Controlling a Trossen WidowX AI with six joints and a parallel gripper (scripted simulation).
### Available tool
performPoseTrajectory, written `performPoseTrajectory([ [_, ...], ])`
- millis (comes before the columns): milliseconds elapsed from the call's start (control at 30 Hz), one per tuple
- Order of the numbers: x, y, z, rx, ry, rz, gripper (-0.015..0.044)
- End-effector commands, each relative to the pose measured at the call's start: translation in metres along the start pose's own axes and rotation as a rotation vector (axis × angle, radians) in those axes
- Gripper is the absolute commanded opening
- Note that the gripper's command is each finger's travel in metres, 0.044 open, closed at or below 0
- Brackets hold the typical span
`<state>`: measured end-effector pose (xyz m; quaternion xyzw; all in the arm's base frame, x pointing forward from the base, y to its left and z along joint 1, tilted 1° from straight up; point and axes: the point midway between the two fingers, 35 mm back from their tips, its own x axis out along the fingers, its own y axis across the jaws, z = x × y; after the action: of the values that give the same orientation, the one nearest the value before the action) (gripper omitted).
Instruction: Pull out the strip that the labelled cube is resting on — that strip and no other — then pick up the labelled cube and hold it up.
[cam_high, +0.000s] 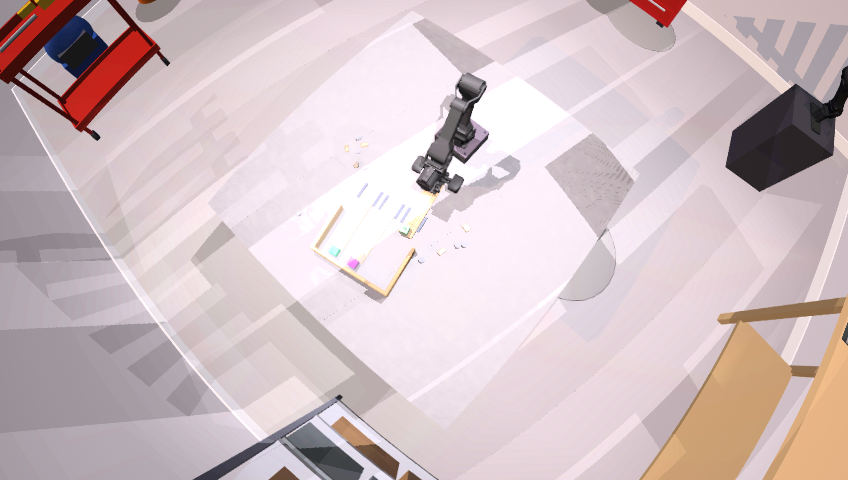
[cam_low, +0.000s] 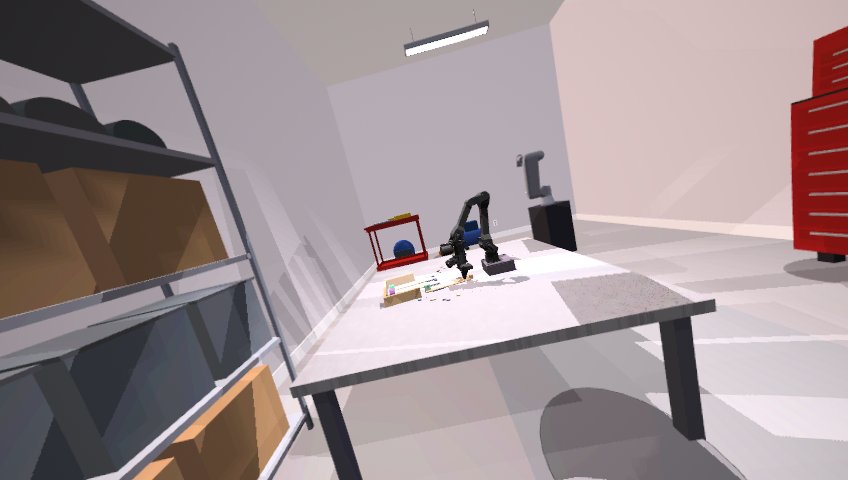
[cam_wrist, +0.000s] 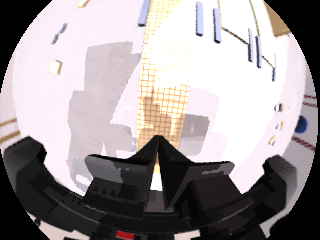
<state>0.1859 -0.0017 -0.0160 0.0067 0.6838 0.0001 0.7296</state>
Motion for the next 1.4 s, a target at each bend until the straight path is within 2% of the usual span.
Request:
performPoseTrajectory([
  [0,0.003,0.000,-0.010,0.004,0.028,-0.002,0.0000],
  [167,0.003,0.000,-0.010,0.004,0.028,-0.002,0.0000],
  [333,-0.040,0.000,0.003,0.004,0.025,-0.002,0.0000],
  [567,-0.043,0.000,0.001,0.004,0.027,-0.002,0.0000],
  [733,-0.041,0.000,0.022,-0.093,0.025,-0.001,0.0131],
  [1133,-0.045,-0.001,0.059,-0.095,0.022,-0.001,0.0440],
  [1367,-0.047,-0.002,0.081,-0.095,0.020,-0.001,0.0440],
])
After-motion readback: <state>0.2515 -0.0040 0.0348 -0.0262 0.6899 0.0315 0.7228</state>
